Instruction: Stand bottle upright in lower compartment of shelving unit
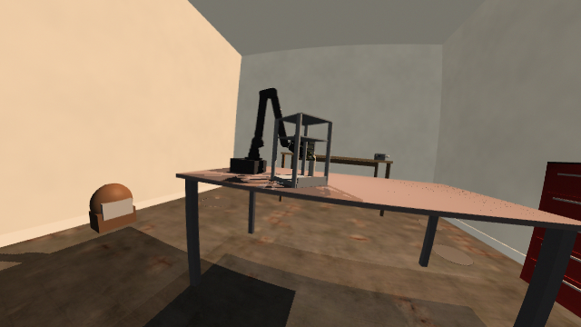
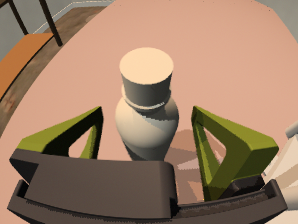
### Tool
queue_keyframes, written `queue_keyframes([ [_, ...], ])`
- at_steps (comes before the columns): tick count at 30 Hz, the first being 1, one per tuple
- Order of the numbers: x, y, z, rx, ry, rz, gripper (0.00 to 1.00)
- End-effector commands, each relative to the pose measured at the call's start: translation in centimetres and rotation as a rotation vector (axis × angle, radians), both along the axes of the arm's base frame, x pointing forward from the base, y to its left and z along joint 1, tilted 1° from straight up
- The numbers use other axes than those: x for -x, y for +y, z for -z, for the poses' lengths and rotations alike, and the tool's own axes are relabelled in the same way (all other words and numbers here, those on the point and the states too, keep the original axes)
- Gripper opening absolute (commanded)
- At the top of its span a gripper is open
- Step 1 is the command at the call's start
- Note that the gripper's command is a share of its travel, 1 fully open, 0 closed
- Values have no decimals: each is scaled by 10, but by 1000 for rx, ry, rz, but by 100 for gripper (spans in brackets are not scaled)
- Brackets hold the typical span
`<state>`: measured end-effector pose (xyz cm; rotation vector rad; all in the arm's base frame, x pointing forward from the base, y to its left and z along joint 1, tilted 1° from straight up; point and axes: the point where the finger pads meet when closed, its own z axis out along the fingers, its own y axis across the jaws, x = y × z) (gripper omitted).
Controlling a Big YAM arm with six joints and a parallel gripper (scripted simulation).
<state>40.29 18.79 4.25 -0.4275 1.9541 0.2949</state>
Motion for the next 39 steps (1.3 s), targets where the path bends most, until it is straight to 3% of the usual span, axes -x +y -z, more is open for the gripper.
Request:
queue_keyframes([
  [1,-2,-4,6,8,6,6,81],
  [39,-4,-1,6,2,-6,4,81],
])
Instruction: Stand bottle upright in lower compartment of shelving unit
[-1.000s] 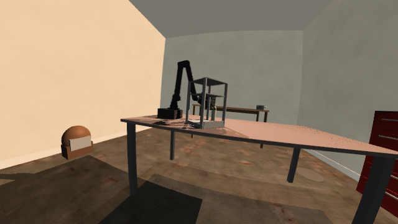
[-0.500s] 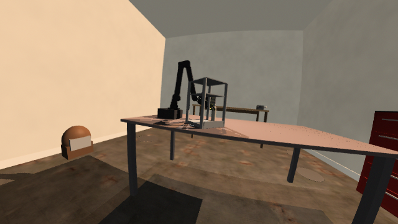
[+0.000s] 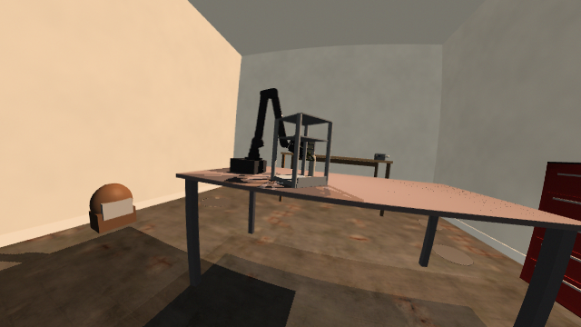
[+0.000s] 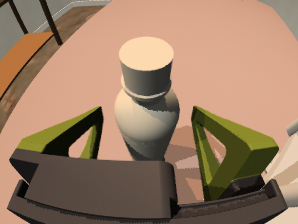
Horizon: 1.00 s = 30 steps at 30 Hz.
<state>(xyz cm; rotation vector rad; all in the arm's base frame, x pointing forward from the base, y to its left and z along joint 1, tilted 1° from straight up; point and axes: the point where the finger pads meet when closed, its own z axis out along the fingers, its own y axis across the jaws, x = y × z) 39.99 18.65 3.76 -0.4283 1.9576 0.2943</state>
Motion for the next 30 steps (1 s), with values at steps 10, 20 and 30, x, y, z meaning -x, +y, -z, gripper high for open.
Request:
queue_keyframes([
  [10,-8,0,1,1,-9,4,34],
  [20,-8,0,1,-1,-8,5,34],
  [30,-8,0,1,-1,-7,6,34],
])
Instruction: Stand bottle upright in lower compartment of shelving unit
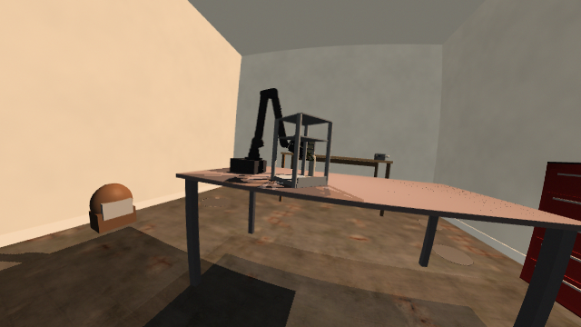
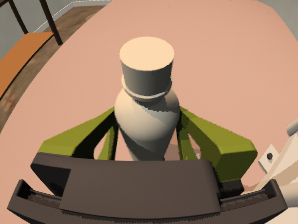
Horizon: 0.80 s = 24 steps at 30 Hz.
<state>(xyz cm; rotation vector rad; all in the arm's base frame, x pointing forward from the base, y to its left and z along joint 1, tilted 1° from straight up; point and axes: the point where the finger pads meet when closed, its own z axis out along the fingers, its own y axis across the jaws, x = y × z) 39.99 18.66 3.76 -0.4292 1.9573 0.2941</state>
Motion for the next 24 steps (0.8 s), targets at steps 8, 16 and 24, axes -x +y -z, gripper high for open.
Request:
queue_keyframes([
  [8,-8,0,1,-1,-7,6,34],
  [16,-8,0,1,-1,-7,6,34],
  [24,-8,0,-7,-2,-8,6,34],
])
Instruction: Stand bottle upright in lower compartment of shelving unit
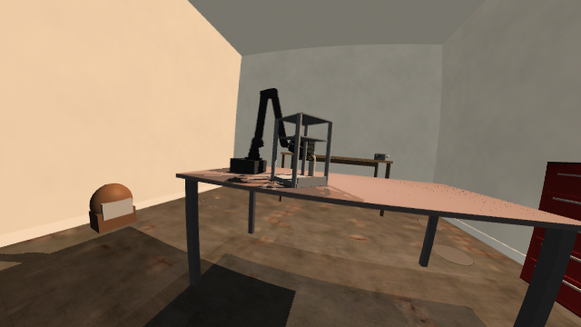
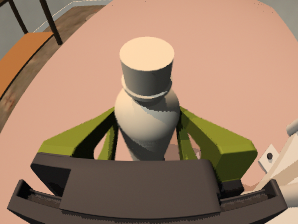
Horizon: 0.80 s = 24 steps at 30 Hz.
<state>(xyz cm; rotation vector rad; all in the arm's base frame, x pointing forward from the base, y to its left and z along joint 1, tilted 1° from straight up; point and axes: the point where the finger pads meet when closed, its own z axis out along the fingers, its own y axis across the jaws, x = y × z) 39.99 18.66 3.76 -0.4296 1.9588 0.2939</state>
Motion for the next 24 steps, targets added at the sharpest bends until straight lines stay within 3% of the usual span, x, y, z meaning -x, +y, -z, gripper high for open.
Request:
queue_keyframes([
  [1,-8,0,-7,-2,-9,6,34],
  [12,-13,2,-40,-11,-28,7,34],
  [24,-17,3,-51,-22,-54,8,34],
])
